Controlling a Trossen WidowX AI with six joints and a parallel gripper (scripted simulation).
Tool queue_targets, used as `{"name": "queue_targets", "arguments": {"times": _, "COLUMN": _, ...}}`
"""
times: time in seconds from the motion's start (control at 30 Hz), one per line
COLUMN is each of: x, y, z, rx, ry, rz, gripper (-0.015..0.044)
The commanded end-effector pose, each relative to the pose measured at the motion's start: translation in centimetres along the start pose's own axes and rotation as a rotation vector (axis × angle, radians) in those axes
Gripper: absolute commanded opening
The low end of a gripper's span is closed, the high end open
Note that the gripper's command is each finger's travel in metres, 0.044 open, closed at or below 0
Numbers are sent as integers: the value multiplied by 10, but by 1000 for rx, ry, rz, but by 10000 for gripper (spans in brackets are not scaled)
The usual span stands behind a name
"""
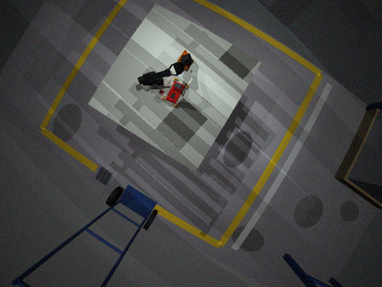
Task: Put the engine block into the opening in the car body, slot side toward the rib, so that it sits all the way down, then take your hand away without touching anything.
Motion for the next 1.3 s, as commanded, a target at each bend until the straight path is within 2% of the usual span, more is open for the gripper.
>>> {"name": "queue_targets", "arguments": {"times": 0.0, "x": 0, "y": 2, "z": -1, "rx": -4, "ry": 3, "rz": 1, "gripper": 145}}
{"name": "queue_targets", "arguments": {"times": 0.2, "x": 0, "y": 2, "z": -1, "rx": -4, "ry": 3, "rz": 1, "gripper": 105}}
{"name": "queue_targets", "arguments": {"times": 0.33, "x": -1, "y": 1, "z": -1, "rx": -2, "ry": -11, "rz": 0, "gripper": 0}}
{"name": "queue_targets", "arguments": {"times": 1.27, "x": -6, "y": -80, "z": 5, "rx": 4, "ry": -18, "rz": -6, "gripper": 0}}
Point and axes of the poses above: the point midway between the two fingers, 35 mm back from their tips, its own y axis out along the fingers, its own z axis across the jaws, x = y × z, the point moved 2 cm from there along -y, back along the fingers, and after that the axes turned 3 degrees about -y, right-handed, at the moved point
